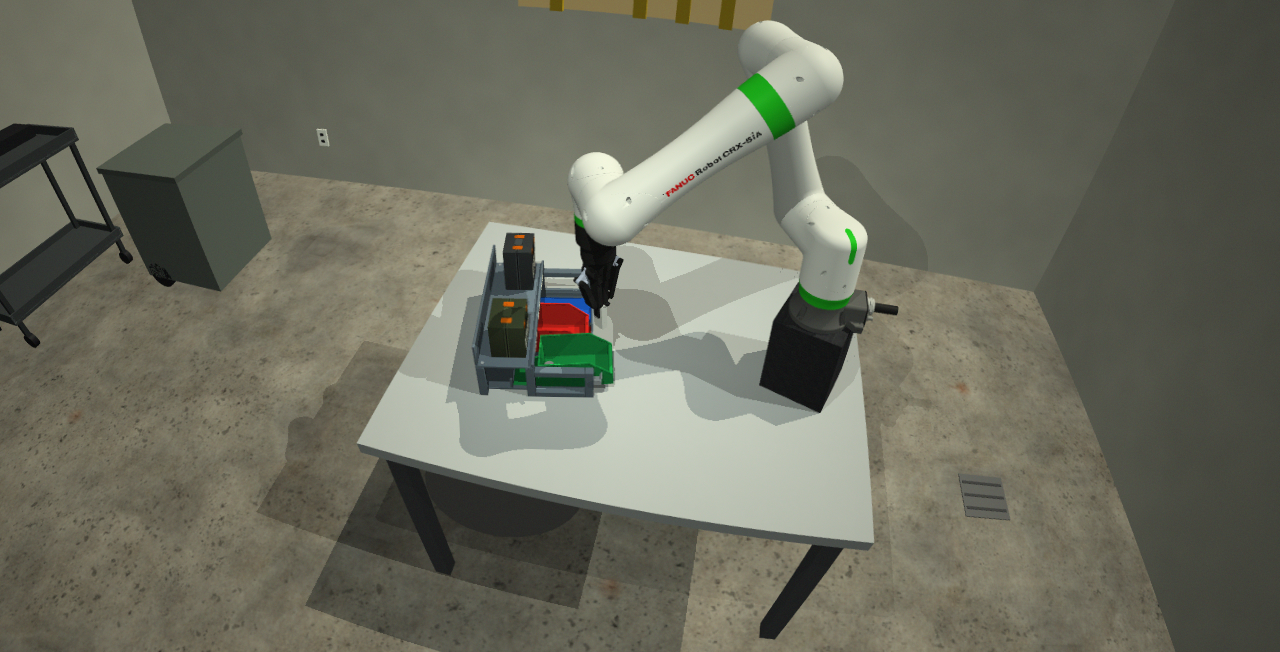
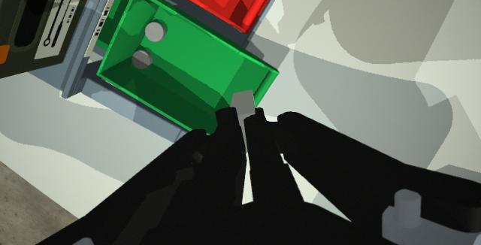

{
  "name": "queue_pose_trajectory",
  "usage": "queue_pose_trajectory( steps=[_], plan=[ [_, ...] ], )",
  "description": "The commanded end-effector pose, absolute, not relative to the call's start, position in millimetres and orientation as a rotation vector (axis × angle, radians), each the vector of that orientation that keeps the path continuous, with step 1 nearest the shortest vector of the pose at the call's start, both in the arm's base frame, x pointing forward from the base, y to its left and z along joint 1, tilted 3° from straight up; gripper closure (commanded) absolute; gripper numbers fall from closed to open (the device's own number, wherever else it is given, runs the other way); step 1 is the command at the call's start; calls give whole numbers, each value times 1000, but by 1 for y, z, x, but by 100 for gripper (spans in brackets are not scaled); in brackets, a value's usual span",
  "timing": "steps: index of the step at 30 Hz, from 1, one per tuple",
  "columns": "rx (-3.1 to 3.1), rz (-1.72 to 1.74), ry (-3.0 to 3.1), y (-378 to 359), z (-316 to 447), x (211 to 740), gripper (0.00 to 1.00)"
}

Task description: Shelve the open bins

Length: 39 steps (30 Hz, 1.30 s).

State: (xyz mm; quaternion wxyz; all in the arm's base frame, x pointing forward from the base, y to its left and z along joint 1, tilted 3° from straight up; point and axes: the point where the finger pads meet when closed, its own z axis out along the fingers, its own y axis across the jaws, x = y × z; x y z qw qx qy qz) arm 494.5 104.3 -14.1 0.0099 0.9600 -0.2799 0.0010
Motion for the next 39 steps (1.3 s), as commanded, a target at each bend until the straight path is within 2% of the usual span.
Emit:
queue_pose_trajectory(
  steps=[1, 18, 39],
  plan=[
    [2912, 47, -1117, 106, -17, 481, 100],
    [2534, 83, -1883, 105, -31, 434, 100],
    [2507, 84, -1922, 105, -31, 432, 100]
  ],
)
